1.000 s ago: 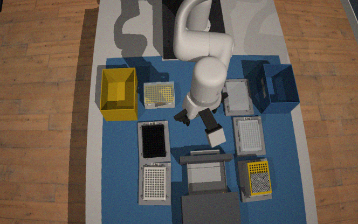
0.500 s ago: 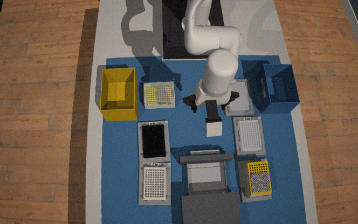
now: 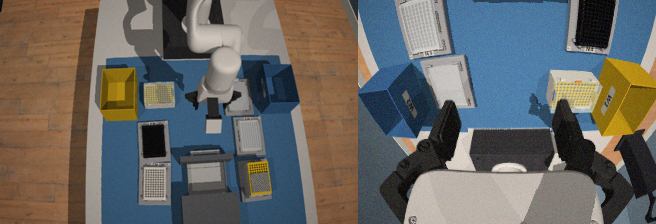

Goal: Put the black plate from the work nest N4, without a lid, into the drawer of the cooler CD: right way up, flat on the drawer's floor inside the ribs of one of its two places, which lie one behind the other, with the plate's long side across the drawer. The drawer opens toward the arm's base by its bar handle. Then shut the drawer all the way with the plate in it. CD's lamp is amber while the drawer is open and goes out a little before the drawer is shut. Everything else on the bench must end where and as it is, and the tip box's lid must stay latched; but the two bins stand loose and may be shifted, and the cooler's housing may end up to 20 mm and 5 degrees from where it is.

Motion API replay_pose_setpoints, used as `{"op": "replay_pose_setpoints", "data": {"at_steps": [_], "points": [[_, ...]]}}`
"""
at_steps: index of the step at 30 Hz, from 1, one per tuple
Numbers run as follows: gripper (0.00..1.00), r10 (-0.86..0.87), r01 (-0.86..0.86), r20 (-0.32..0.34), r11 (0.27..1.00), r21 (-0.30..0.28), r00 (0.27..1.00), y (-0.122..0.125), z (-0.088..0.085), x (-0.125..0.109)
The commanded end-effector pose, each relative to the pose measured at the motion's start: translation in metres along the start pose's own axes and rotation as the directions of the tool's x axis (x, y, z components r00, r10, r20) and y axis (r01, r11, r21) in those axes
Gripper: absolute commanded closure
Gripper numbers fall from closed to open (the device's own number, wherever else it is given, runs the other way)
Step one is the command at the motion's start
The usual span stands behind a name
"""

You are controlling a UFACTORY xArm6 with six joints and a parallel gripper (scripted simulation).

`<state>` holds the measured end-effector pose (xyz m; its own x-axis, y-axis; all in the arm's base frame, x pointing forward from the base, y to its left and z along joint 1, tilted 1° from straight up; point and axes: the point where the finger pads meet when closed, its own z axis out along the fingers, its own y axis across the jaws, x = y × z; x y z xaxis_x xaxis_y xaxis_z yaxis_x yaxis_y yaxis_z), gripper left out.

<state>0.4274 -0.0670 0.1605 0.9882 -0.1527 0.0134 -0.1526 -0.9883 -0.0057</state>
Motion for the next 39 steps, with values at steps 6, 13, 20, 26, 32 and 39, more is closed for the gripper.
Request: {"op": "replay_pose_setpoints", "data": {"at_steps": [6, 13, 20, 26, 32, 39], "points": [[0.79, -0.199, 0.199, -0.004, 0.980, -0.001, 0.980, 0.000, 0.021, 0.021], [0.79, -0.420, 0.420, -0.004, 0.908, -0.002, 0.908, 0.000, 0.047, 0.045], [0.79, -0.565, 0.565, -0.004, 0.825, -0.003, 0.825, 0.000, 0.065, 0.062], [0.79, -0.717, 0.717, -0.003, 0.697, -0.003, 0.697, -0.001, 0.087, 0.082], [0.79, -0.823, 0.823, -0.003, 0.568, -0.004, 0.568, -0.001, 0.106, 0.099], [0.79, -0.919, 0.919, -0.002, 0.393, -0.004, 0.393, -0.001, 0.118, 0.109]]}}
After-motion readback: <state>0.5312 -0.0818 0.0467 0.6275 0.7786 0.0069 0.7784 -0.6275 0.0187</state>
